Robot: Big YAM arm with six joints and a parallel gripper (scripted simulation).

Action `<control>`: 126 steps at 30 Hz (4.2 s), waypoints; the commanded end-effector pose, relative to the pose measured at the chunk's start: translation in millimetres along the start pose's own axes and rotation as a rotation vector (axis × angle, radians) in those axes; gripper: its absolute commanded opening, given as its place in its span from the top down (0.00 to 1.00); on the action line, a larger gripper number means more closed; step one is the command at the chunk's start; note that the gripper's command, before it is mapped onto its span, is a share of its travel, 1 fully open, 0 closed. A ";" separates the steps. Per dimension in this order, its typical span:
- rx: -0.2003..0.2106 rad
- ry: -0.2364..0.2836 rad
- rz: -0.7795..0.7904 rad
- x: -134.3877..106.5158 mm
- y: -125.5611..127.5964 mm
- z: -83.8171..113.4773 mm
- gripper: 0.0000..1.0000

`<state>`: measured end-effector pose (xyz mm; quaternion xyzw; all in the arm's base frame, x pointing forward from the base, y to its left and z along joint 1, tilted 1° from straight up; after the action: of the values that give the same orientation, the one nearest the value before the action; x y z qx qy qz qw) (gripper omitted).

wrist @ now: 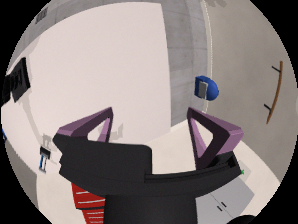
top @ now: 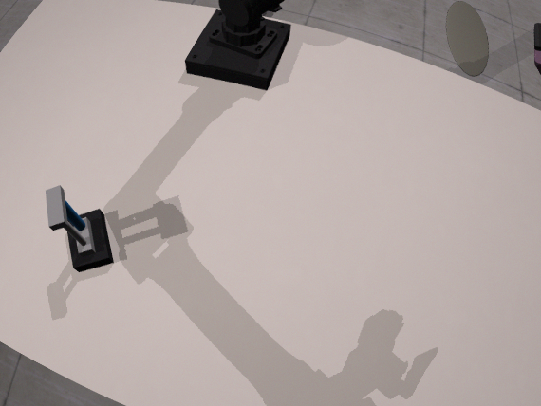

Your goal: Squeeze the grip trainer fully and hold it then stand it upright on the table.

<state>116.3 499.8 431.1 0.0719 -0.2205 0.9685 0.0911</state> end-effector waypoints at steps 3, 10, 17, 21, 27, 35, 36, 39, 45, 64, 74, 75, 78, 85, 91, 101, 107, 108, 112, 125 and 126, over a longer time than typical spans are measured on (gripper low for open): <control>-0.012 0.000 0.003 1.1 -1.3 5.4 0.00; -0.012 0.000 0.003 1.1 -1.3 5.4 0.00; -0.012 0.000 0.003 1.1 -1.3 5.4 0.00; -0.049 0.009 -0.023 -5.6 -2.9 14.7 0.00; -0.117 0.047 -0.155 -36.5 0.9 25.7 0.00; -0.265 0.110 -0.425 -99.0 10.8 48.5 0.00; -0.306 0.125 -0.496 -115.3 15.0 55.1 0.00; -0.401 0.155 -0.650 -150.7 26.4 71.5 0.00; -0.576 0.197 -0.903 -208.2 53.2 103.2 0.00; -1.182 0.225 -1.525 -323.2 170.5 203.4 0.00; -1.550 0.168 -1.741 -347.8 238.2 248.2 0.00; -1.560 0.165 -1.745 -347.6 238.0 247.6 0.00; -1.682 0.137 -1.792 -352.0 261.4 262.4 0.00; -1.930 0.066 -1.852 -354.4 307.9 290.1 0.00; -2.167 -0.027 -2.027 -372.6 361.9 282.2 0.00; -2.078 0.090 -2.558 -397.2 372.0 162.5 0.00; -2.070 0.275 -2.780 -396.3 384.9 97.3 0.00; -2.070 0.275 -2.780 -396.3 384.9 97.3 0.00; -2.084 0.472 -2.888 -387.9 396.5 50.4 0.00; -2.137 0.783 -2.922 -368.2 413.8 -5.0 0.00; -2.181 0.731 -2.908 -375.7 402.2 6.3 0.00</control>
<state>388.7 77.4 192.8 0.1050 0.4066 0.4248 -0.8020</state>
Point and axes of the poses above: the point where the finger pads meet when closed, its own z axis back along the fingers, its own y axis across the jaws, x = y × z, the point moved 10 cm from there along z, back along the fingers, and after that the axes turned 15 degrees about -z, right-handed, at the moved point
